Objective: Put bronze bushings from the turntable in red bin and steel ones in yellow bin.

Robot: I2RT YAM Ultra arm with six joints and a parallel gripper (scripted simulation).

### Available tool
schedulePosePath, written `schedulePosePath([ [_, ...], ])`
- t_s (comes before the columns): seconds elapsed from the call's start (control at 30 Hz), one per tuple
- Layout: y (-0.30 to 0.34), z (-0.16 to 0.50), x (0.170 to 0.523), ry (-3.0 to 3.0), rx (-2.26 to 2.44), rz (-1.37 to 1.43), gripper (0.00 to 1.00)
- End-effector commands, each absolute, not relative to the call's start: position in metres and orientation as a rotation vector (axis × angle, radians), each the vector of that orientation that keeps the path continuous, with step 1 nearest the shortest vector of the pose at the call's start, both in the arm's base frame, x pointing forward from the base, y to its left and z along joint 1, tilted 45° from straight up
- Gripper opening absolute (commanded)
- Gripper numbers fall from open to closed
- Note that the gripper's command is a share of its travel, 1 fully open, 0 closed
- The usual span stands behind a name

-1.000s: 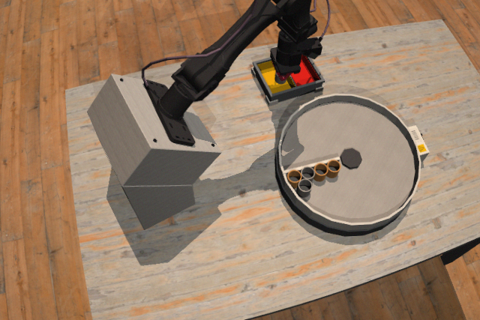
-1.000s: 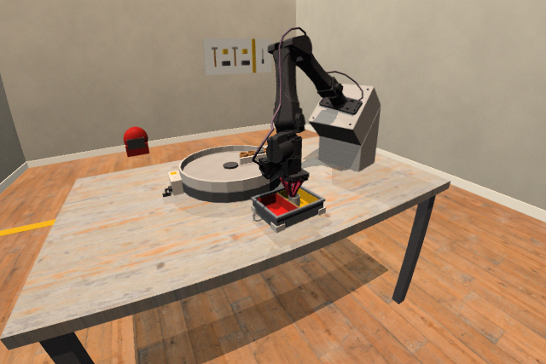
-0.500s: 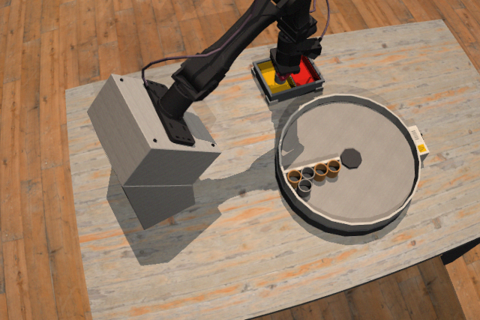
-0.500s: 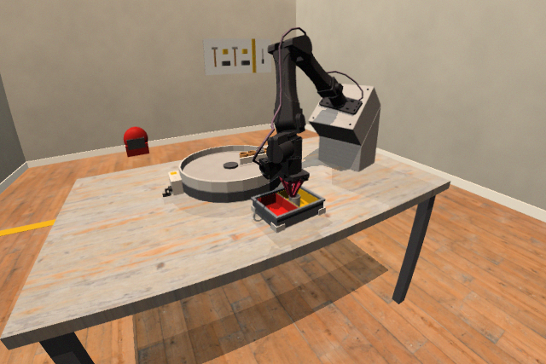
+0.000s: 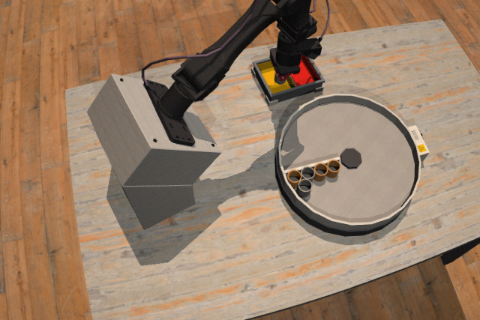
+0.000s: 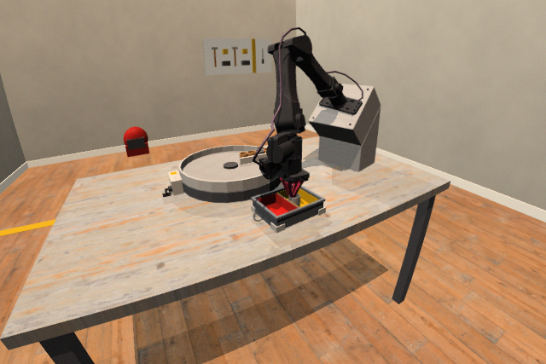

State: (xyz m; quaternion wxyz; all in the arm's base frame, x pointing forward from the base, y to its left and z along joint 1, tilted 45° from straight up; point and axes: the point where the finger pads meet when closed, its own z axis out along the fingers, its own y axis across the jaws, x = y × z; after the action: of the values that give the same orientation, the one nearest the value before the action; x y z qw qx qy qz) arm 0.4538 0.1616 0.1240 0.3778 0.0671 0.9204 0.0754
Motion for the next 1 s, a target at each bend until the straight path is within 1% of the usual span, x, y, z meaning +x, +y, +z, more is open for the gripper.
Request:
schedulePosePath([
  [0.0, 0.1598, 0.1302, 0.4553, 2.338, 0.172, 0.205, 0.0],
  [0.97, 0.1622, 0.126, 0.4566, 2.344, 0.166, 0.203, 0.0],
])
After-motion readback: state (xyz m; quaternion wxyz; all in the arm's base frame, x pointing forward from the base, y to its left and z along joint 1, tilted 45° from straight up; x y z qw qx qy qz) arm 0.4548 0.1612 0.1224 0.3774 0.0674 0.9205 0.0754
